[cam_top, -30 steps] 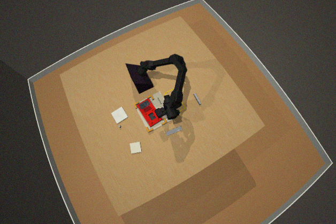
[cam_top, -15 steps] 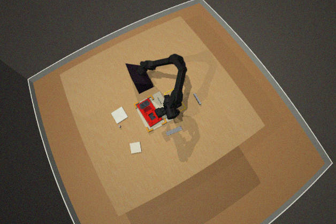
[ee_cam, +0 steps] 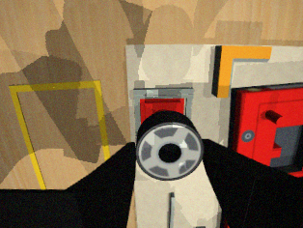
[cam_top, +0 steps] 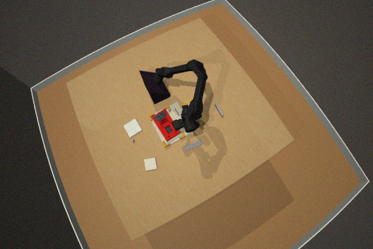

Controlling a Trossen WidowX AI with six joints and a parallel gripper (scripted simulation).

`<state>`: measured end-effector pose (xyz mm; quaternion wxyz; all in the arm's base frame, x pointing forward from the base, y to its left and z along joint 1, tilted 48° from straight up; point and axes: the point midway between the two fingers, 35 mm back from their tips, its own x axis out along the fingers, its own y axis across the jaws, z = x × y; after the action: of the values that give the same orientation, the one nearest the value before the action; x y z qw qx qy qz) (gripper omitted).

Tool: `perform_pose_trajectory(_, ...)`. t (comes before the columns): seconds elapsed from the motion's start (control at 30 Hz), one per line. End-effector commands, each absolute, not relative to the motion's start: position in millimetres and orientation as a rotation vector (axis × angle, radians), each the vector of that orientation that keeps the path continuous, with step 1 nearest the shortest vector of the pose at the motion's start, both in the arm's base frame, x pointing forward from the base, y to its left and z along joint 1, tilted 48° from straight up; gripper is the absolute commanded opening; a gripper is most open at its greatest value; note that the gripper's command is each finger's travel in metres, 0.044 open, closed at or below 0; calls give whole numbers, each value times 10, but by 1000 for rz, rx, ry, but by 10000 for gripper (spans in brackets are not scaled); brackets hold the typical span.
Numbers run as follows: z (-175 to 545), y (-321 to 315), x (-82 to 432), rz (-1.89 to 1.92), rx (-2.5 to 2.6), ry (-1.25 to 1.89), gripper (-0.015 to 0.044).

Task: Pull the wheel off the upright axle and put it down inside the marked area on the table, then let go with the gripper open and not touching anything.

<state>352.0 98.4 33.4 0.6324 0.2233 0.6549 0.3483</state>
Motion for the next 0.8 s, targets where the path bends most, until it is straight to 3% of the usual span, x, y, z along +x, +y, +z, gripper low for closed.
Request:
perform_pose_trajectory(0.0, 355, 961, 3532, 797, 508, 1493, 0)
perform_pose_trajectory(0.77, 406, 904, 3538, 796, 510, 1491, 0)
